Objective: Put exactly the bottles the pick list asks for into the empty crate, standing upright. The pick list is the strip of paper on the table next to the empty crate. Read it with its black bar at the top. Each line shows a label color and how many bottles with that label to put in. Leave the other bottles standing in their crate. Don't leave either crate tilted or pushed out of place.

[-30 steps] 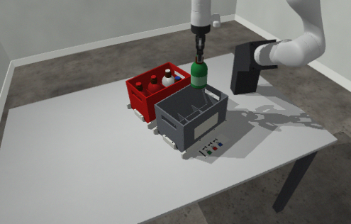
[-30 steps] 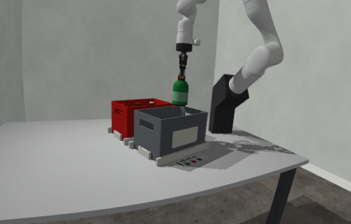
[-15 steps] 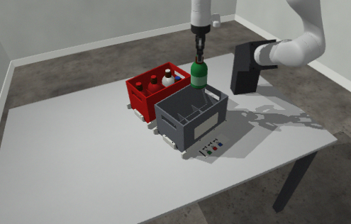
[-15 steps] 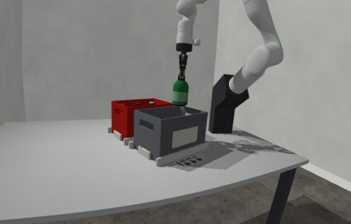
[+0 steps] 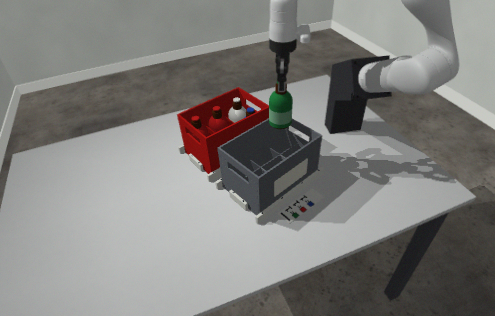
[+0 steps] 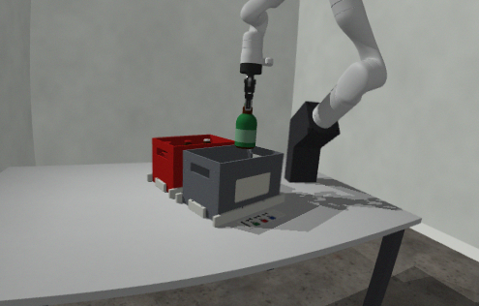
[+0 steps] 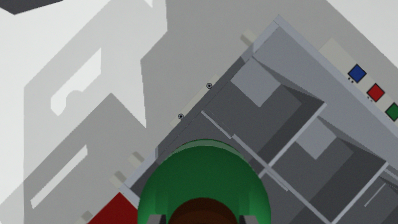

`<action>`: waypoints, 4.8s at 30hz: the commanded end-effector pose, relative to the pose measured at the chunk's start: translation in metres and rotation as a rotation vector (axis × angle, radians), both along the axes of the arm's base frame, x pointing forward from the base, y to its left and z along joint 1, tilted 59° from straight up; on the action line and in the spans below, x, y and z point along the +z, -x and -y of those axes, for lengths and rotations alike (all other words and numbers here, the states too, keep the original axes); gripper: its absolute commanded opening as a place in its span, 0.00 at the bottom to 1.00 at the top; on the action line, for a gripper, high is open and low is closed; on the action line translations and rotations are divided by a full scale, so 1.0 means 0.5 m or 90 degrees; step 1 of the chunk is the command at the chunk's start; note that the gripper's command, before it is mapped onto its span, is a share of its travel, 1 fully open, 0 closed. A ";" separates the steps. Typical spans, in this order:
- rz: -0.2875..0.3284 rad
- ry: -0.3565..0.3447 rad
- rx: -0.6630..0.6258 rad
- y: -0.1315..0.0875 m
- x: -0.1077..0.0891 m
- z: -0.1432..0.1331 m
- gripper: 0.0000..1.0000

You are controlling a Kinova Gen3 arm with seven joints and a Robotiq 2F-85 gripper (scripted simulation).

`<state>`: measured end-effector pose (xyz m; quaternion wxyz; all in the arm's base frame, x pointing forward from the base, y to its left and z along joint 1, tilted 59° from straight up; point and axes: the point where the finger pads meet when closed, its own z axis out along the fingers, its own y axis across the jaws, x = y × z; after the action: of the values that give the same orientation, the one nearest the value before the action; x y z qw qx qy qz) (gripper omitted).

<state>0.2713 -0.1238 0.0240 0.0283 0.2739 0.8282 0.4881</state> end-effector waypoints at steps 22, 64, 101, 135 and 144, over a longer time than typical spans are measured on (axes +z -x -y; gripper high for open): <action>0.000 0.001 -0.001 -0.012 -0.020 -0.029 0.10; 0.000 0.001 -0.001 -0.036 -0.060 -0.089 0.10; 0.000 0.001 -0.001 -0.057 -0.094 -0.142 0.10; 0.000 0.001 -0.001 -0.076 -0.126 -0.189 0.10; 0.000 0.001 -0.001 -0.080 -0.133 -0.200 0.10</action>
<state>0.3109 -0.0239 -0.0417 0.0283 0.2740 0.8282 0.4881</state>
